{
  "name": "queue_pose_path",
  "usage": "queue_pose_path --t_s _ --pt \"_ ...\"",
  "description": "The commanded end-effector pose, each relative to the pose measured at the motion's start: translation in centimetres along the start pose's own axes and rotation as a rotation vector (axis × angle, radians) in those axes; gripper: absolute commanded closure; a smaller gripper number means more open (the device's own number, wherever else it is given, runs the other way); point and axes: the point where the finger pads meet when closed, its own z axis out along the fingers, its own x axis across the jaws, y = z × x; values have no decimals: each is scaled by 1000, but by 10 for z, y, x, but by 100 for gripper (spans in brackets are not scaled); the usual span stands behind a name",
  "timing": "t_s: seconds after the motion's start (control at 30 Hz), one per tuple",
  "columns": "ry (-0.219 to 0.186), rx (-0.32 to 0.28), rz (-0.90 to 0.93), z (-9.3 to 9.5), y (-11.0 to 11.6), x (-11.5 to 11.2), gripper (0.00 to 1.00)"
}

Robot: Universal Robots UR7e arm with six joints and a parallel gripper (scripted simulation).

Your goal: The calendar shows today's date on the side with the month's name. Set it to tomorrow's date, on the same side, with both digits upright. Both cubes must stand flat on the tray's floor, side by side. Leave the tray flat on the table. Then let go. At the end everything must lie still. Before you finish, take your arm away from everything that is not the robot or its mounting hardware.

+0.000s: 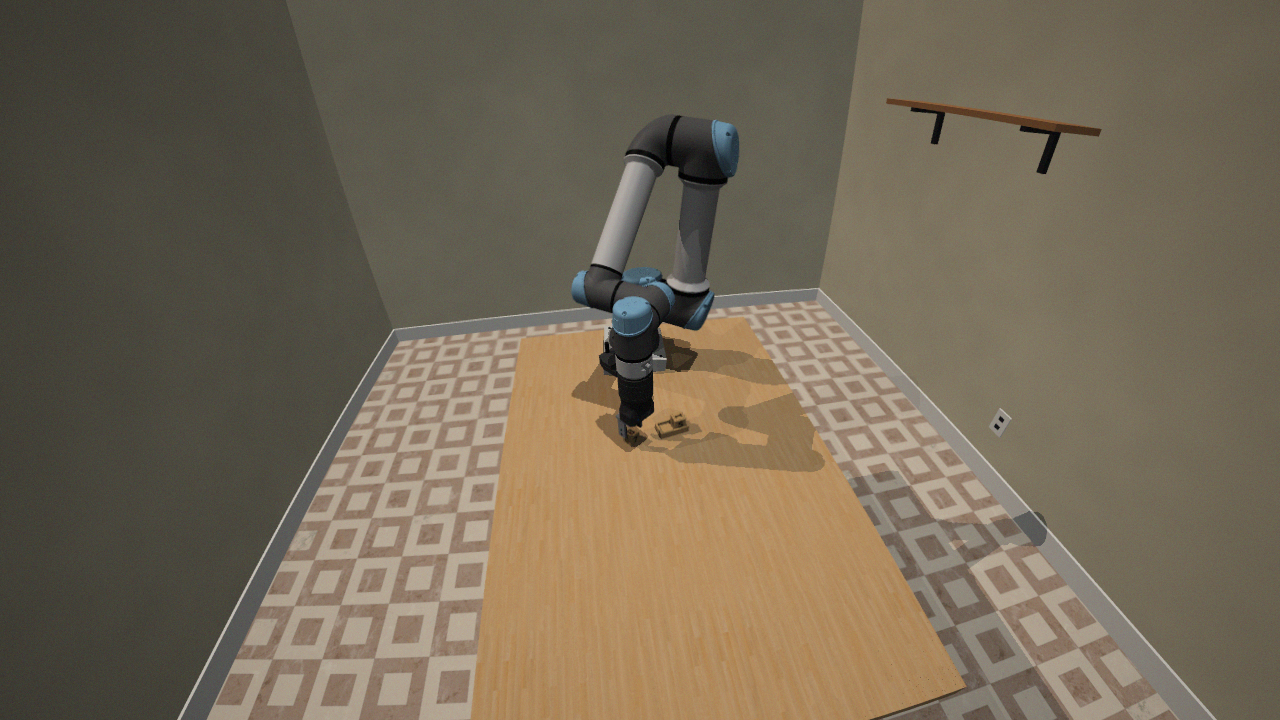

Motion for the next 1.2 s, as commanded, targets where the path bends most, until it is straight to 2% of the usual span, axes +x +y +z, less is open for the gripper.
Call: queue_pose_path --t_s 0.0,0.47,1.17 --pt "-1 0 0 3 0 0 13" --pt "-1 0 0 23 0 0 13" --pt "-1 0 0 24 0 0 13"
